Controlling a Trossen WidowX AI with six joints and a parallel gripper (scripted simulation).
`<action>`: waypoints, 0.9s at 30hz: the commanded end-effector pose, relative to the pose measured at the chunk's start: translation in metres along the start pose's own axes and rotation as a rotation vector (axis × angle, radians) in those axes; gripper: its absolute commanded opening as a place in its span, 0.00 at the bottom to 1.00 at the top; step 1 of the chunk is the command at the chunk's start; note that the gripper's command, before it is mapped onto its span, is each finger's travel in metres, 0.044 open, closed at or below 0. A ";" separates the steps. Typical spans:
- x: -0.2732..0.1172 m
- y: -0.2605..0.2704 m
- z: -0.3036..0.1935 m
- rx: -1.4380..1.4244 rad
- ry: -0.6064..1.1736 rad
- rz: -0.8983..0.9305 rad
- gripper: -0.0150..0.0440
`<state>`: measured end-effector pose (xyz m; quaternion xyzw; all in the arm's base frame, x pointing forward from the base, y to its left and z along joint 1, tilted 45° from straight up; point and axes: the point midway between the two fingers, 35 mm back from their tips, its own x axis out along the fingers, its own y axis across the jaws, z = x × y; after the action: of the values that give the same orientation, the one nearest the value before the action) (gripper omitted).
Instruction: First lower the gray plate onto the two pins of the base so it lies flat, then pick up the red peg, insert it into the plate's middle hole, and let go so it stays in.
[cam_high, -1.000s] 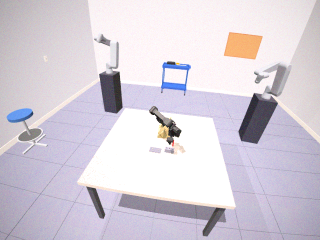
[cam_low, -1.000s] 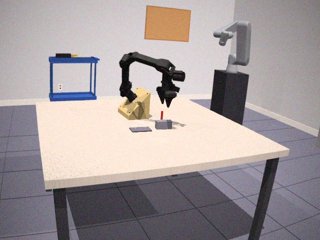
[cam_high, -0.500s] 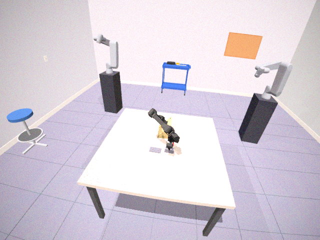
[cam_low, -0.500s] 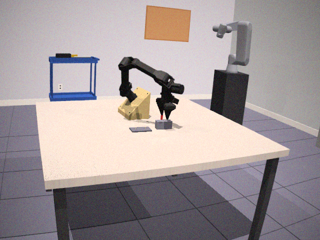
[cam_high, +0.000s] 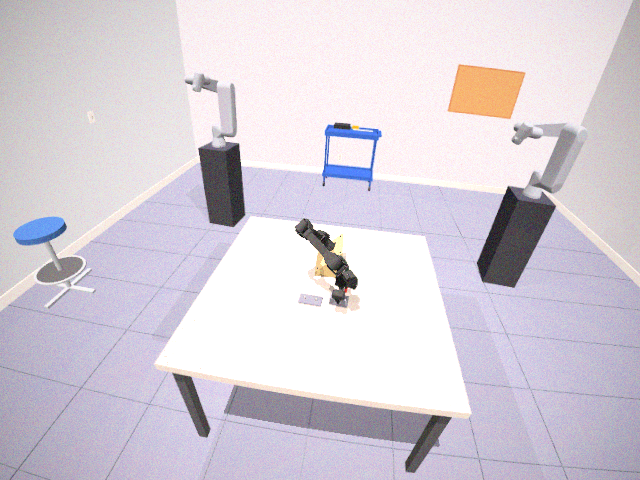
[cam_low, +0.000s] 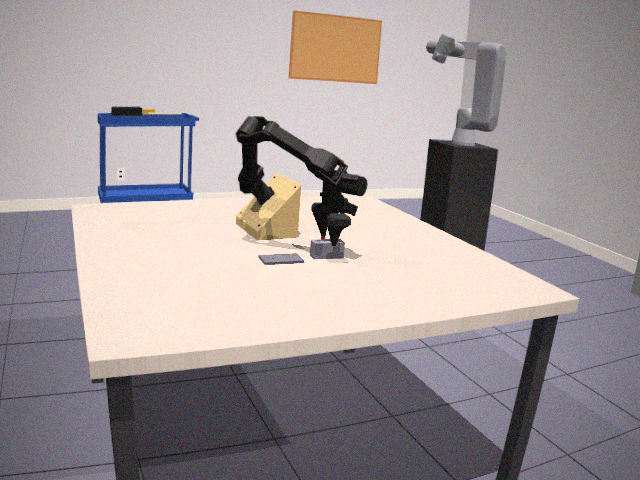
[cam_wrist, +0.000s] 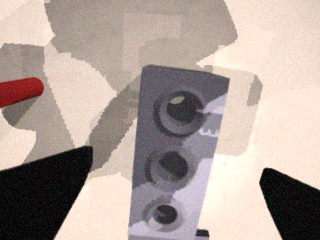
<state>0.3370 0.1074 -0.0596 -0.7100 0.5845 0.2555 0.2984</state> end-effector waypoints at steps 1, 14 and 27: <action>0.009 0.002 -0.001 -0.008 0.007 0.006 1.00; 0.030 0.003 -0.002 -0.008 0.009 0.006 1.00; 0.042 0.004 -0.002 -0.007 0.010 0.006 0.82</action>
<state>0.3424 0.0789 -0.0869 -0.7098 0.5864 0.2544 0.2960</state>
